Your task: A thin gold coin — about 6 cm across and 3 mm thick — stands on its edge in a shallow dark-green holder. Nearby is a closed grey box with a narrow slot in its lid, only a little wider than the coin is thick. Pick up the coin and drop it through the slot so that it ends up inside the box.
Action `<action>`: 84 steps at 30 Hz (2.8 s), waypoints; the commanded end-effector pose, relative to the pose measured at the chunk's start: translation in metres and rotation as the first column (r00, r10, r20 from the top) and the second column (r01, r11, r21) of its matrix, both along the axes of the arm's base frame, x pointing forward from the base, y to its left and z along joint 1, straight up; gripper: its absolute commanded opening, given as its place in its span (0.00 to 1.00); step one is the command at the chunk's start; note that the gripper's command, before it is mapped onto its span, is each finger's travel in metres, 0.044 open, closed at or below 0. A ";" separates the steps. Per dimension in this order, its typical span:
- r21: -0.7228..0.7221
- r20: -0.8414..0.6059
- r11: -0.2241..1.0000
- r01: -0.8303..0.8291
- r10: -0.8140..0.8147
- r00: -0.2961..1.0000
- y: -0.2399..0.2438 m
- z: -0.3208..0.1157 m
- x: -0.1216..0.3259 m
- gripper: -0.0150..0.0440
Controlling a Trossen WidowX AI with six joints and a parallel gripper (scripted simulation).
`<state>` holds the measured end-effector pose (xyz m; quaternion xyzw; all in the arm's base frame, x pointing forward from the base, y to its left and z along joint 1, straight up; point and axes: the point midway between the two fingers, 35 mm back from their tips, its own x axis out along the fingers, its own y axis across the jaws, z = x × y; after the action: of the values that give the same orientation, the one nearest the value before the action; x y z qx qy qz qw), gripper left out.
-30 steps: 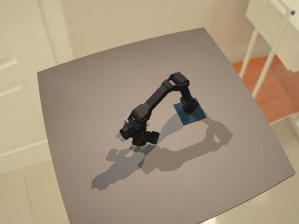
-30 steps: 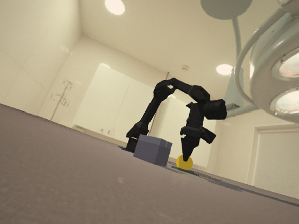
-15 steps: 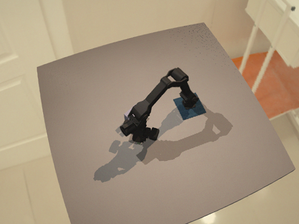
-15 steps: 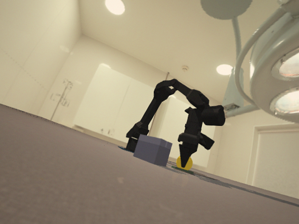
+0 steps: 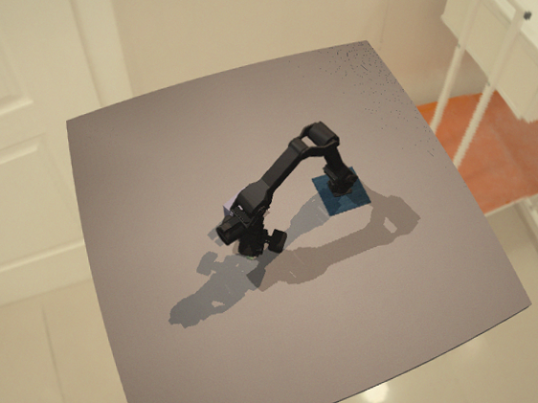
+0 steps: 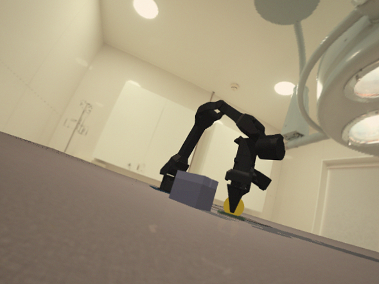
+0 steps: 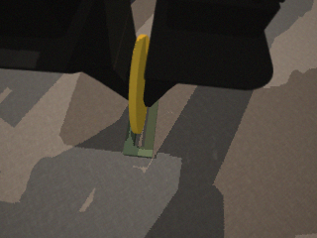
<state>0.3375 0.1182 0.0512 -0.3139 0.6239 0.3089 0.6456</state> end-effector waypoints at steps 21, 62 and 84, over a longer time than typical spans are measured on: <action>0.001 0.001 1.000 0.002 -0.002 1.000 0.001 0.055 0.002 0.25; 0.013 -0.005 0.909 0.416 -0.416 0.909 -0.004 0.096 0.008 0.25; 0.009 -0.002 0.909 0.417 -0.417 0.909 -0.062 0.096 0.007 0.25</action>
<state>0.3460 0.0645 0.1458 -0.1688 0.6772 0.1649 0.6970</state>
